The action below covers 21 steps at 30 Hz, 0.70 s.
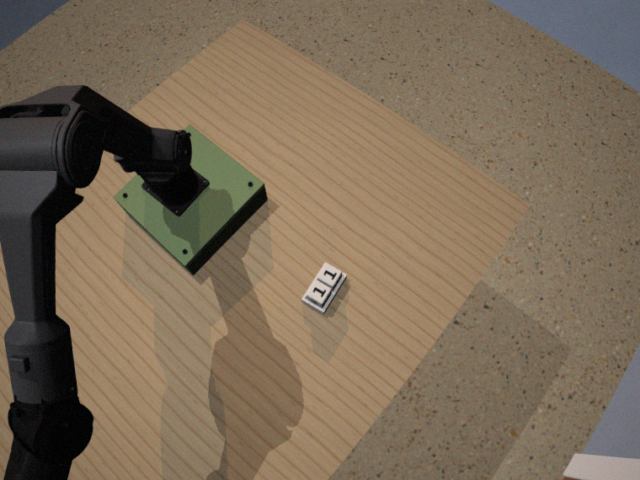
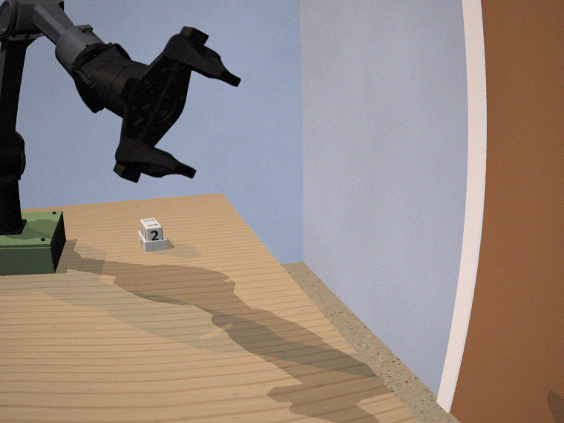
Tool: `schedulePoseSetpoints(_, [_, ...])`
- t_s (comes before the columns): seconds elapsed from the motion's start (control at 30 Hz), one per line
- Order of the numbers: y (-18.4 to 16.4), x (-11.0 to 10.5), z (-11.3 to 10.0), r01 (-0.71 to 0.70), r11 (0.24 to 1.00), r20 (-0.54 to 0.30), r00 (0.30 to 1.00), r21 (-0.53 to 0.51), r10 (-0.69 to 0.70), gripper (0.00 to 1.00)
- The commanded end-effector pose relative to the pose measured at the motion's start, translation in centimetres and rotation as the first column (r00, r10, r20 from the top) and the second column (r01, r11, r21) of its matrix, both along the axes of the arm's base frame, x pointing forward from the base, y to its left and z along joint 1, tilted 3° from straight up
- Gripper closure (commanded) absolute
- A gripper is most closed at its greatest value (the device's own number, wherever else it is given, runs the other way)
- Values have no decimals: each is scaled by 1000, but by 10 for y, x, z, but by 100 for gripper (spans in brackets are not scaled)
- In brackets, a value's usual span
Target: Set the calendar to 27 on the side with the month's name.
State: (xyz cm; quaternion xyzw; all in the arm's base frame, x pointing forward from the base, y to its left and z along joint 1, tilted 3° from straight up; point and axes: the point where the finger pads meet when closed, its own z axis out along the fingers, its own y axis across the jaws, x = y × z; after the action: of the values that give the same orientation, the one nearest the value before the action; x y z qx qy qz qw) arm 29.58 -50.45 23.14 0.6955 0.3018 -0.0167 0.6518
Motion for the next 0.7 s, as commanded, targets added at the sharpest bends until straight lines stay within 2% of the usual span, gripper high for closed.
schedulePoseSetpoints(0.0, [22, 29, -3, -95, 995, -54, 994, 29, 97, 0])
schedulePoseSetpoints(0.03, [46, 55, -10, -188, 980, -112, 975, 60, 194, 0])
schedulePoseSetpoints(0.1, [74, 79, -19, -280, 955, -173, 940, 97, 294, 0])
schedulePoseSetpoints(0.13, [98, 96, -26, -353, 927, -221, 901, 129, 374, 0])
schedulePoseSetpoints(0.17, [104, 100, -28, -369, 919, -232, 890, 137, 392, 0])
schedulePoseSetpoints(0.2, [134, 117, -36, -449, 876, -287, 828, 177, 482, 0])
schedulePoseSetpoints(0.23, [136, 118, -37, -453, 873, -290, 824, 179, 487, 0])
schedulePoseSetpoints(0.27, [169, 132, -46, -529, 819, -344, 743, 224, 574, 0])
schedulePoseSetpoints(0.3, [183, 137, -49, -557, 794, -365, 706, 243, 607, 0])
schedulePoseSetpoints(0.37, [183, 137, -49, -557, 794, -365, 706, 243, 607, 0])
schedulePoseSetpoints(0.43, [230, 149, -62, -640, 703, -432, 564, 311, 704, 0])
schedulePoseSetpoints(0.47, [237, 150, -64, -650, 689, -440, 541, 321, 716, 0])
schedulePoseSetpoints(0.5, [265, 153, -71, -687, 630, -473, 446, 363, 760, 0])
schedulePoseSetpoints(0.53, [271, 153, -72, -693, 617, -480, 426, 372, 767, 0])
schedulePoseSetpoints(0.57, [300, 153, -80, -722, 551, -510, 316, 418, 800, 0])
schedulePoseSetpoints(0.6, [303, 152, -80, -724, 545, -513, 304, 423, 803, 0])
schedulePoseSetpoints(0.63, [333, 148, -88, -743, 473, -539, 180, 474, 823, 0])
schedulePoseSetpoints(0.67, [345, 146, -91, -747, 443, -548, 127, 496, 827, 0])
